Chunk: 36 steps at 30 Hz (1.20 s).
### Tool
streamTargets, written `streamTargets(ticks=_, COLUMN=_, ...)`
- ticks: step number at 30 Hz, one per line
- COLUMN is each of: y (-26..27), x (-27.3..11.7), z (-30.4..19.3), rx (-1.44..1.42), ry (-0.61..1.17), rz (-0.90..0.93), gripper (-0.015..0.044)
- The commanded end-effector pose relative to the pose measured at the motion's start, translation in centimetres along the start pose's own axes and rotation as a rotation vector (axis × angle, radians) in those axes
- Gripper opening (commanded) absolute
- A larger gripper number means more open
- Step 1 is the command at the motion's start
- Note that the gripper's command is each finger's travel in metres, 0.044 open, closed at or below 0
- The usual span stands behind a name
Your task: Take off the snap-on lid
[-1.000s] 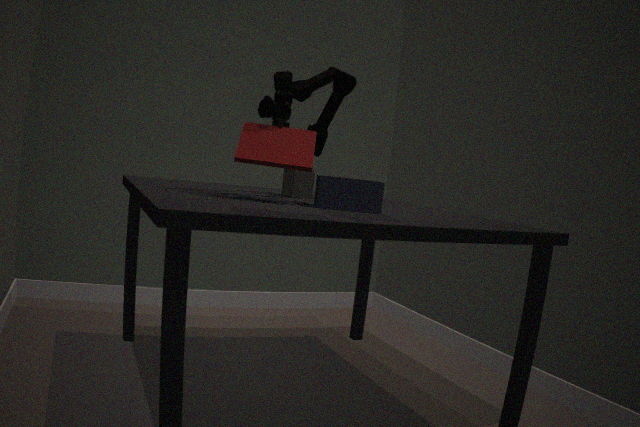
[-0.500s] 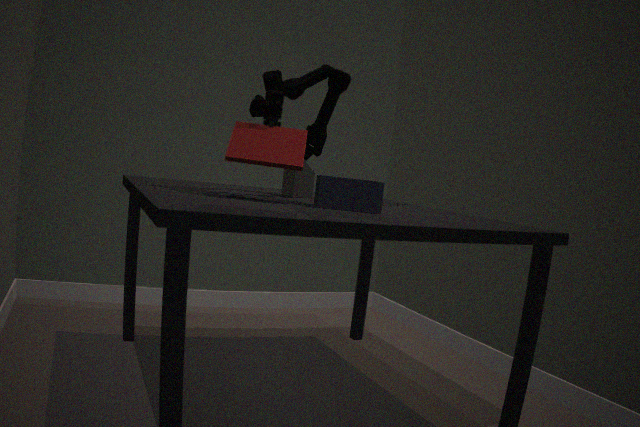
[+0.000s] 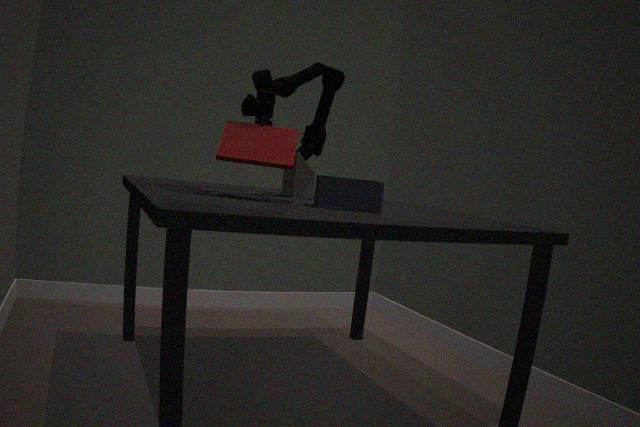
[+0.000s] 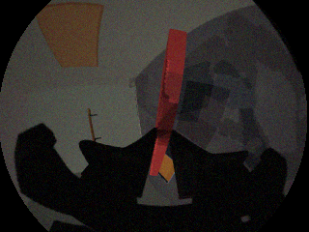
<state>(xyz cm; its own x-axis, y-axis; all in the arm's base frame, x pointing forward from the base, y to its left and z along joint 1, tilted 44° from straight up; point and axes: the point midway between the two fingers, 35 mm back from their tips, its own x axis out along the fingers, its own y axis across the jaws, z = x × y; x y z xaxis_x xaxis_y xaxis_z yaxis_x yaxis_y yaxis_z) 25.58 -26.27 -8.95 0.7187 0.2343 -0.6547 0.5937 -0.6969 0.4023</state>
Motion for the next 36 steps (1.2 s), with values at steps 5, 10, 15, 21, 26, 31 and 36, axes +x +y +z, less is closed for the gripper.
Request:
streamTargets(ticks=5, y=0.3, x=-0.4, z=1.7, rx=-0.008, ry=-0.001, rz=0.013, gripper=0.0000)
streamTargets(ticks=10, y=0.3, x=-0.4, z=2.2, rx=-0.008, ry=-0.001, rz=0.013, gripper=0.0000)
streamTargets(ticks=15, y=-0.1, x=-0.2, z=2.0, rx=-0.008, ry=-0.001, rz=0.013, gripper=0.0000)
streamTargets(ticks=21, y=-0.7, x=0.3, z=1.8, rx=-0.008, ry=-0.001, rz=0.013, gripper=0.0000)
streamTargets(ticks=26, y=-1.1, x=0.7, z=1.8, rx=-0.008, ry=-0.001, rz=0.013, gripper=0.0000)
streamTargets(ticks=31, y=-1.4, x=0.9, z=1.8, rx=-0.008, ry=-0.001, rz=0.013, gripper=0.0000)
streamTargets(ticks=36, y=-1.7, x=1.2, z=1.8, rx=-0.007, ry=-0.001, rz=0.013, gripper=0.0000)
